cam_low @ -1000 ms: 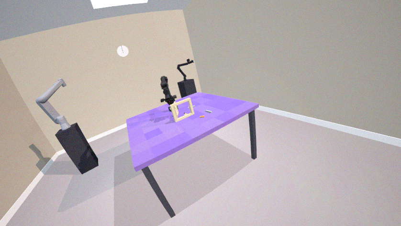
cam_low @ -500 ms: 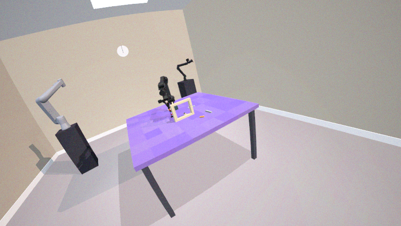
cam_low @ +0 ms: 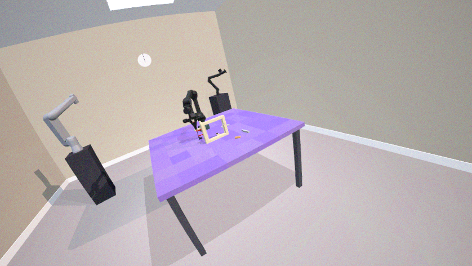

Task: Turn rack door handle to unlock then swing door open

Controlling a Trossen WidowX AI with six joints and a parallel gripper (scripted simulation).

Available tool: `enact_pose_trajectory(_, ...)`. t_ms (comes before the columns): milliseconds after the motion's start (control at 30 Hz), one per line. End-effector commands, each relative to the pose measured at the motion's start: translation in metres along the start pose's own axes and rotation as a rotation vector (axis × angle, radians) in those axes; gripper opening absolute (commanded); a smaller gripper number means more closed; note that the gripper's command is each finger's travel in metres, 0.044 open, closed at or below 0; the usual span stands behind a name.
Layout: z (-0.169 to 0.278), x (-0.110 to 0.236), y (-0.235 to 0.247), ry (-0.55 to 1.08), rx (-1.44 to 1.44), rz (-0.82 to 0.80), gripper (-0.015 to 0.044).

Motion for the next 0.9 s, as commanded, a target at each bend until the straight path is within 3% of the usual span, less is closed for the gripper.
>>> enact_pose_trajectory(0, -0.0002, 0.0002, -0.0076, -0.001, 0.061, -0.001, 0.0009)
enact_pose_trajectory(533, 0.0009, 0.0002, -0.0152, -0.001, 0.106, 0.0, 0.0009)
enact_pose_trajectory(867, 0.0009, 0.0002, -0.0152, -0.001, 0.106, 0.0, 0.0271)
Point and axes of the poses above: the point midway between the two fingers, 35 mm back from their tips, its own x axis back along the fingers, its own y axis across the jaws, z = x × y, the point moved 2 cm from there along x, back along the fingers, and after that the axes turned 13 degrees about x, right-handed, at the moved point
